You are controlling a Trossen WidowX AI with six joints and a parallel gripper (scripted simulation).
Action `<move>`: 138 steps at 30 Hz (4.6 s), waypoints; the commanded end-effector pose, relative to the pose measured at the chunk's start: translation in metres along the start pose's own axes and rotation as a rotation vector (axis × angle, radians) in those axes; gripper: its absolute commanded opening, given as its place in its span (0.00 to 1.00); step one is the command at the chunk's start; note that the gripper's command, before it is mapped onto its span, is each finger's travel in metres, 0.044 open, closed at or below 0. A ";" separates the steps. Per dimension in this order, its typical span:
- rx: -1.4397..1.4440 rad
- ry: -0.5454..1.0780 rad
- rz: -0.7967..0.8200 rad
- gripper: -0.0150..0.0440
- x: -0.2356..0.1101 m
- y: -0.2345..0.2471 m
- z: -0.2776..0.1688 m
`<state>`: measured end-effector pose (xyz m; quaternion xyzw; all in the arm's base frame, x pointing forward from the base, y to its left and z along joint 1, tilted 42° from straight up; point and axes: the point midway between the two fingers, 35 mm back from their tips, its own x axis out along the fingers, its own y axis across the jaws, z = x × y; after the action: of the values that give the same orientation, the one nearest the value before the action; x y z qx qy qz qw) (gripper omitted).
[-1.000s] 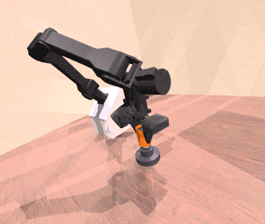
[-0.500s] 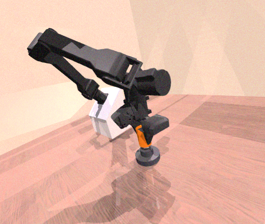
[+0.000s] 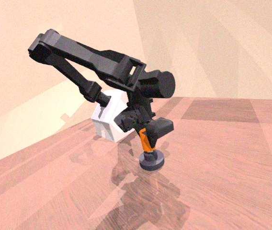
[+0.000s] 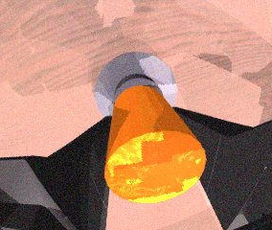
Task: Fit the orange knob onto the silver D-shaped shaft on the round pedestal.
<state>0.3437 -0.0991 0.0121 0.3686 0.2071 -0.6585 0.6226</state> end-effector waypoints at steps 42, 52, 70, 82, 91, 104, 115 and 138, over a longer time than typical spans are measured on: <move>0.063 0.000 0.001 0.25 -0.001 0.001 0.000; 0.063 0.000 0.001 0.25 -0.005 -0.001 -0.001; 0.115 0.000 0.001 0.25 -0.004 0.000 0.001; 0.115 0.000 0.001 0.25 -0.003 -0.002 -0.001; 0.115 0.000 0.001 0.25 -0.001 -0.001 0.000; 0.142 0.000 0.001 0.25 -0.006 0.001 0.001; 0.167 0.000 0.001 0.25 -0.001 0.001 0.000; 0.167 0.000 0.001 0.25 0.003 0.000 -0.001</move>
<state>0.3434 -0.1007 0.0103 0.4197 0.1504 -0.6741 0.5889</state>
